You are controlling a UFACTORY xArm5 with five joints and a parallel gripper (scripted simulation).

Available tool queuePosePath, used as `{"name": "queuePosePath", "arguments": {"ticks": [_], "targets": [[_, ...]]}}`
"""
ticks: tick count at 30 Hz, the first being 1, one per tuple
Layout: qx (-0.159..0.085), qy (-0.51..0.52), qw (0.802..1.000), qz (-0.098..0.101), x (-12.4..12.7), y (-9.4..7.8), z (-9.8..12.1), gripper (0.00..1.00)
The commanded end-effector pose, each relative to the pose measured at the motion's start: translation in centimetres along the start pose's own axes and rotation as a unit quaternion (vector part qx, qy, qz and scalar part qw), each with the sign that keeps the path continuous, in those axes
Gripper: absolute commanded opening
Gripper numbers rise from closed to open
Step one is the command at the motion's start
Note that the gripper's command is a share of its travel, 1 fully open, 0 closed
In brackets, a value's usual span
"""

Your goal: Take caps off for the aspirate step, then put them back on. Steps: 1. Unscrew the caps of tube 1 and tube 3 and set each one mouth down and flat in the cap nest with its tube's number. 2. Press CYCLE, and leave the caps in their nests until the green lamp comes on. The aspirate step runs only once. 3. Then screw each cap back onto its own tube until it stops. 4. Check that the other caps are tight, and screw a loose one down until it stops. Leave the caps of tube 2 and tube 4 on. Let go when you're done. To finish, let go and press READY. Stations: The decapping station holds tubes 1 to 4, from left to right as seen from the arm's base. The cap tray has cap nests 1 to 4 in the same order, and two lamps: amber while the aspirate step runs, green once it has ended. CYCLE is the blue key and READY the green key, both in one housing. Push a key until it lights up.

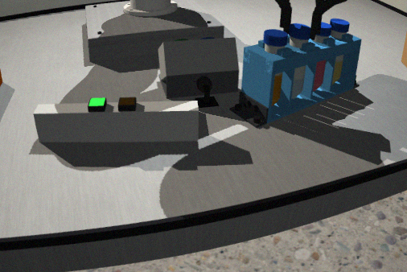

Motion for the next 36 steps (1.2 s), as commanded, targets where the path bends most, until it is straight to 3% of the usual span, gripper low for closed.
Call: {"name": "queuePosePath", "arguments": {"ticks": [1, 9, 16, 18, 31, 36], "targets": [[-0.001, -0.098, 0.995, 0.002, 0.08, 0.13, 0.07, 0.0], [-0.001, -0.277, 0.961, 0.002, 0.08, 0.11, 0.07, 0.0], [-0.001, -0.411, 0.912, 0.002, 0.08, 0.09, 0.07, 0.0], [-0.001, -0.411, 0.912, 0.002, 0.08, 0.09, 0.07, 0.0], [0.0, -0.651, 0.759, 0.002, 0.08, 0.05, 0.07, 0.0], [0.0, -0.651, 0.759, 0.002, 0.08, 0.05, 0.07, 0.0]]}}
Point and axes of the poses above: the point where the finger pads meet when closed, its own y axis back along the fingers, its own x axis across the jaws, z = x × y, the point moved 8 cm from there along y, back along the fingers, and after that the axes turned 6 degrees about y, right-handed, at the moved point
